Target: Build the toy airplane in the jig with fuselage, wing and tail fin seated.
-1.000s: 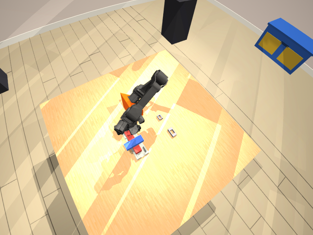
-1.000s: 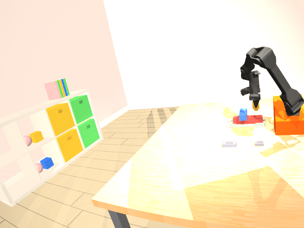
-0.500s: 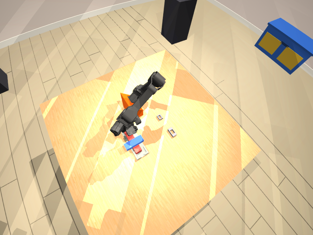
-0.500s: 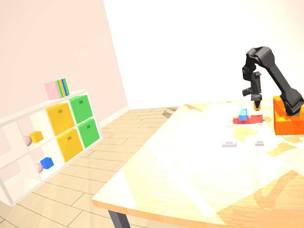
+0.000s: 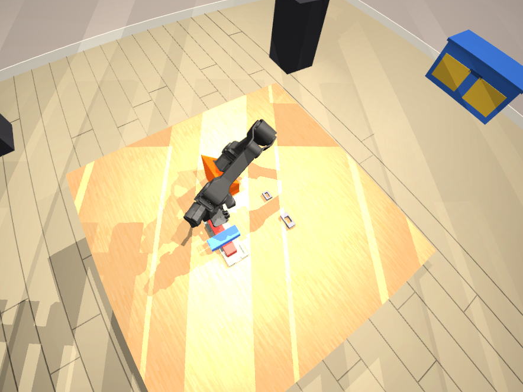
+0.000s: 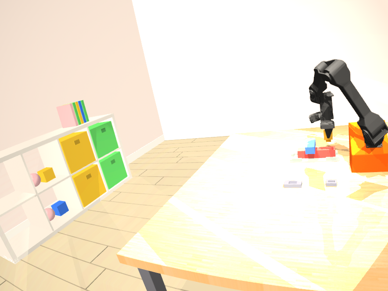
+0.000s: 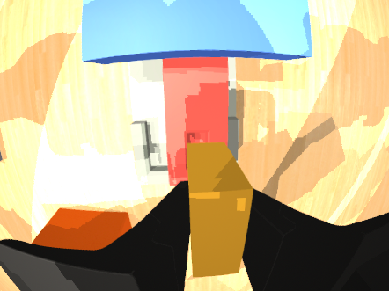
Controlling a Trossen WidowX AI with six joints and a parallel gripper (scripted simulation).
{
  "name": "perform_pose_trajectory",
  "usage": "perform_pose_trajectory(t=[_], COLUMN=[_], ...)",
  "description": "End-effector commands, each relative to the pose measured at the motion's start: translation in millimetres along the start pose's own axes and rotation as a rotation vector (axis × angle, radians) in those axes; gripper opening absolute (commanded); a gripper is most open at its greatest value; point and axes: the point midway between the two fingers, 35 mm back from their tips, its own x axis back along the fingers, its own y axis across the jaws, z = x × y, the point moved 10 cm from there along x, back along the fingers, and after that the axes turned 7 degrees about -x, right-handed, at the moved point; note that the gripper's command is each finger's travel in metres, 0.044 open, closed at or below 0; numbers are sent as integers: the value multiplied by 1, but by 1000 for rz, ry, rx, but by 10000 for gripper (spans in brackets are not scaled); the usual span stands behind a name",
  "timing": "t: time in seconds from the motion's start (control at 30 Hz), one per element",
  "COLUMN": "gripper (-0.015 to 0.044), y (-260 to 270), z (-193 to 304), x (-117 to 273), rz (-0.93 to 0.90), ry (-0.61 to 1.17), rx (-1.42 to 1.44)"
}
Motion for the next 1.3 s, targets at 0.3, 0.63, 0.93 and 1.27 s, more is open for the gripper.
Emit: perform_pose_trajectory(t=[0.3, 0.63, 0.93, 1.27], gripper=[67, 67, 67, 67], y=[0, 0, 0, 0], z=[0, 1, 1, 1], x=[-20, -36, -40, -40], rz=[-2, -3, -4, -4], ry=[4, 4, 4, 4], rx=[1, 1, 1, 1])
